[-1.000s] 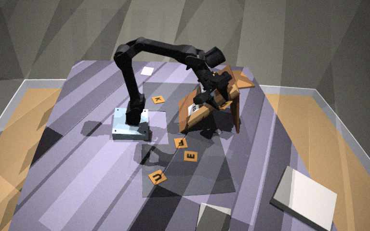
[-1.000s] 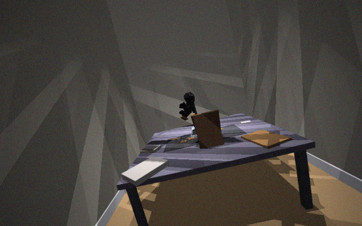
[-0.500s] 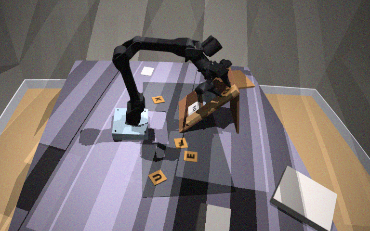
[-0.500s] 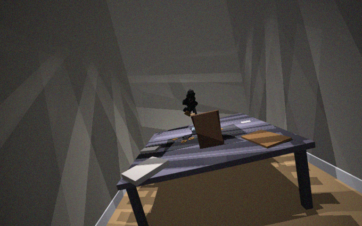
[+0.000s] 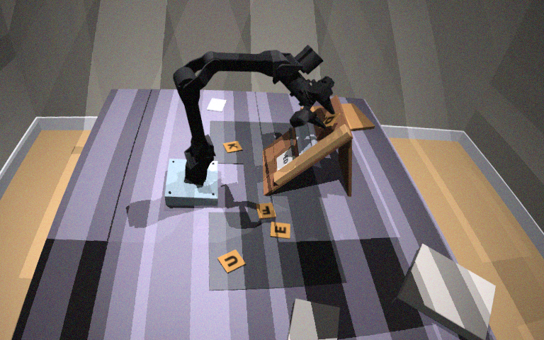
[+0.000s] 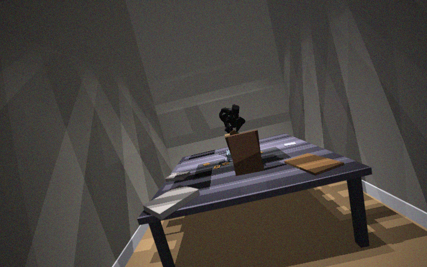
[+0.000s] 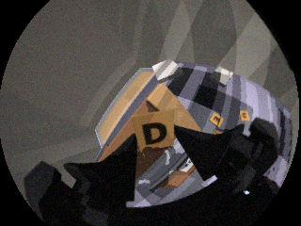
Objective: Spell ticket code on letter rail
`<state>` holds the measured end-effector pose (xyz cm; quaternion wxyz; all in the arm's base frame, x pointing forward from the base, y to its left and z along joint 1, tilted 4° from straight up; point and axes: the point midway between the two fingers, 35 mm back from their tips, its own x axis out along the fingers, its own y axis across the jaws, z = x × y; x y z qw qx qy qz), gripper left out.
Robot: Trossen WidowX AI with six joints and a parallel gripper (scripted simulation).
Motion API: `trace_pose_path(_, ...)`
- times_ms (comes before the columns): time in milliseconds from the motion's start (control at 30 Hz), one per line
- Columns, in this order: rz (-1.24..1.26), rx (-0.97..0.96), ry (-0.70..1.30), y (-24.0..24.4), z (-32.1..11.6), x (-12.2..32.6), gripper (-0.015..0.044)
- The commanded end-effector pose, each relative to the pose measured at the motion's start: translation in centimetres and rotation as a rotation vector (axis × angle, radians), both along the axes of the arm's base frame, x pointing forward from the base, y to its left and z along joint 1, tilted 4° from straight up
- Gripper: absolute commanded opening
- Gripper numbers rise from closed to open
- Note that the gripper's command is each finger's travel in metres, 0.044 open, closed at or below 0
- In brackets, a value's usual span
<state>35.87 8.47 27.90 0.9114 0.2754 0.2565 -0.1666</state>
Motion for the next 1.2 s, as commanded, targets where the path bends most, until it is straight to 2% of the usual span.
trace_pose_path(0, 0.024, -0.016, 0.011, 1.3, -0.5, 0.0, 0.0)
trace_pose_path(300, 0.122, -0.098, 0.038, 4.1, -1.2, -0.8, 0.0)
trace_pose_path(1167, 0.445, -0.373, 0.083, 19.5, -6.8, -5.7, 0.0)
